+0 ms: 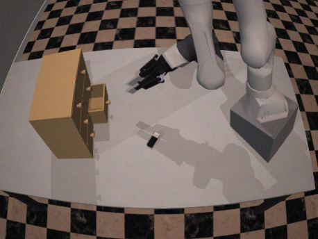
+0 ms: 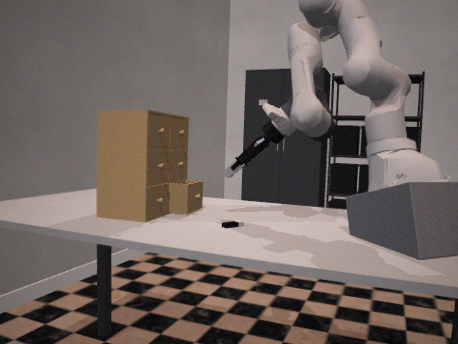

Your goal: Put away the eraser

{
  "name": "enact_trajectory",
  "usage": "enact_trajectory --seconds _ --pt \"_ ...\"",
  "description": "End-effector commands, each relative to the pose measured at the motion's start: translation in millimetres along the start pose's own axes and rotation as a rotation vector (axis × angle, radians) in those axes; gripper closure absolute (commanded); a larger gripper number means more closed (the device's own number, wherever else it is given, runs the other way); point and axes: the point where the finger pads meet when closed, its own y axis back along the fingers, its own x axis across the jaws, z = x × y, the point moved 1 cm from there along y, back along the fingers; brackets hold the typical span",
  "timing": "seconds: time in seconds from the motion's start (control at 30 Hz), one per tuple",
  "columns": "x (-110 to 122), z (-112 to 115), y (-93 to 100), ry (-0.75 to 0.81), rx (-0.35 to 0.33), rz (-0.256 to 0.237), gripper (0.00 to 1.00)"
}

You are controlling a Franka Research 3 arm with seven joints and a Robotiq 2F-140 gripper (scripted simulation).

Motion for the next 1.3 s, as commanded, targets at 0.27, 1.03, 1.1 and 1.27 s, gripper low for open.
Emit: enact_trajectory --seconds 0.27,1.03,1.1,1.27 --pt "-2.1 -0.4 -1.3 -0.009 -0.01 -0.008 0.8" --pt "-3.6 -1.2 -4.6 -0.006 -0.035 -0.017 0.8" --pt "-4.6 -1.7 -6.7 -0.004 -0.054 -0.024 0.8" --pt "-4.6 -1.7 -6.7 -0.004 -0.054 -0.024 0.8"
